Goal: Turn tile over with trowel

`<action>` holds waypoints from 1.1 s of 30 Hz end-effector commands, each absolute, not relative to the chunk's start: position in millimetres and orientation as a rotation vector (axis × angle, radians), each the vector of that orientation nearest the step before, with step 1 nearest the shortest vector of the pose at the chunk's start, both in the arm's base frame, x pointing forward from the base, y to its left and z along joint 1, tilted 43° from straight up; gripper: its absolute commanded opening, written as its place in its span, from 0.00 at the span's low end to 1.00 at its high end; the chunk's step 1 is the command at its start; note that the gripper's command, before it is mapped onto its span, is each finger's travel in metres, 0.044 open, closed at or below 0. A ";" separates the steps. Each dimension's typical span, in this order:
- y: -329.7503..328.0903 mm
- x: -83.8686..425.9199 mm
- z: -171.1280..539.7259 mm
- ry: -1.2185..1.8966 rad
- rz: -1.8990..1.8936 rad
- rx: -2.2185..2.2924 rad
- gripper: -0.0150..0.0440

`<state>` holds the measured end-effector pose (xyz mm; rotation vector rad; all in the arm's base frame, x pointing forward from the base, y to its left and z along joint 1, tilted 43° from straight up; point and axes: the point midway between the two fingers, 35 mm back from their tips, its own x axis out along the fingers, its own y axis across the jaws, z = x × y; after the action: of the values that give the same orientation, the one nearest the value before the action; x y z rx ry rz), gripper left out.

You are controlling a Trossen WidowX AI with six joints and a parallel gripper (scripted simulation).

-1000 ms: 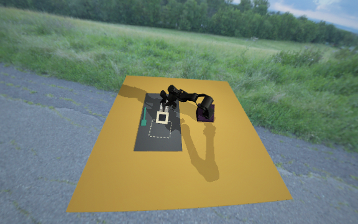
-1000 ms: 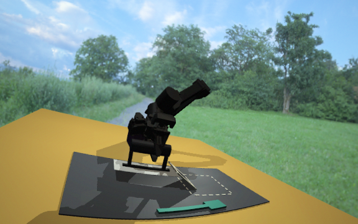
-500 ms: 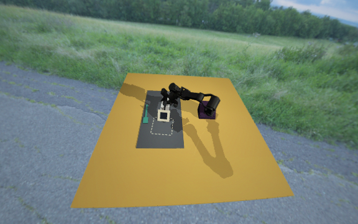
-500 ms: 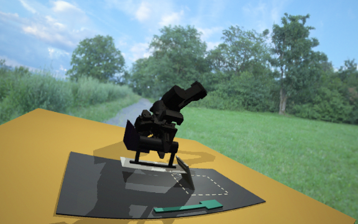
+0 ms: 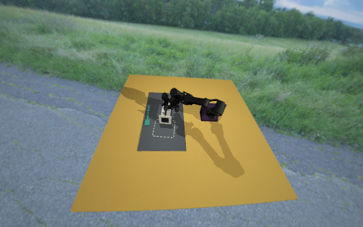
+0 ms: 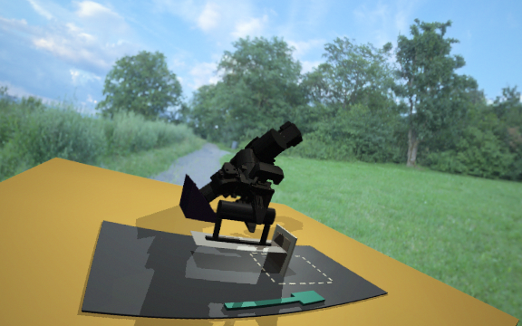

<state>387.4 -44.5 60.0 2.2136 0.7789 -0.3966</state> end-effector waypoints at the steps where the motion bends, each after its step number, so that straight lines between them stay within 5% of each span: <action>1: -43.2 387.6 65.1 0.758 -0.398 2.214 0.25; 33: -108.3 384.4 46.7 0.757 -0.399 2.209 0.25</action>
<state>381.2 -103.9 42.2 2.2167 0.7714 -0.4143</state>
